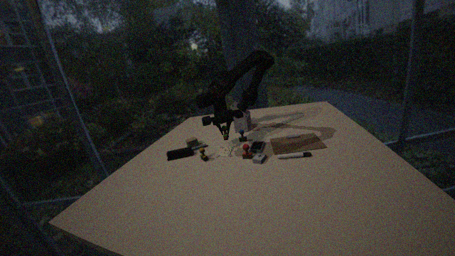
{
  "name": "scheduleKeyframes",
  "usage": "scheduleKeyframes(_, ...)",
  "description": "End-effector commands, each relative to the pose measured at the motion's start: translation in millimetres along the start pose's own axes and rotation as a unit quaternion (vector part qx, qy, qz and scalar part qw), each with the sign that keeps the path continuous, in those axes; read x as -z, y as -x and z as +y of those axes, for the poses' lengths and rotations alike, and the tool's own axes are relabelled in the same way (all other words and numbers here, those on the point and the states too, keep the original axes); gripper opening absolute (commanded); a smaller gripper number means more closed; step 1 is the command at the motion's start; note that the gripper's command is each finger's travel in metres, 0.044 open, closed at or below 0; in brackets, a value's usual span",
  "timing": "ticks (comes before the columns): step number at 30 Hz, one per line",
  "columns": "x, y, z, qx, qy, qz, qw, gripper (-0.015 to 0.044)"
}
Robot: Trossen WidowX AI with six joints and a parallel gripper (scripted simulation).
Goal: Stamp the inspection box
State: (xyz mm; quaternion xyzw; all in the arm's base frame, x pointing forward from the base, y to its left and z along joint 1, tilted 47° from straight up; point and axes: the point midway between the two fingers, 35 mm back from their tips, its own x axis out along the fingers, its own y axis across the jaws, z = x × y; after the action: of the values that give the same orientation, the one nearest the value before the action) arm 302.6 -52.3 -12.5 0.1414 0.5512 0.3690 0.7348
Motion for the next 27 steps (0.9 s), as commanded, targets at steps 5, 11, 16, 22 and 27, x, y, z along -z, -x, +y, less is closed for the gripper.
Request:
scheduleKeyframes(5,4,0,-11,0.004,0.025,-0.001,1.000,0.0000)
scheduleKeyframes(11,4,-3,-11,0.004,0.025,-0.002,1.000,0.0000)
scheduleKeyframes(16,3,-6,-12,0.004,0.025,-0.002,1.000,0.0000)
scheduleKeyframes(22,3,-10,-12,0.004,0.025,-0.002,1.000,0.0000)
scheduleKeyframes(27,3,-14,-12,0.004,0.025,-0.003,1.000,0.0000)
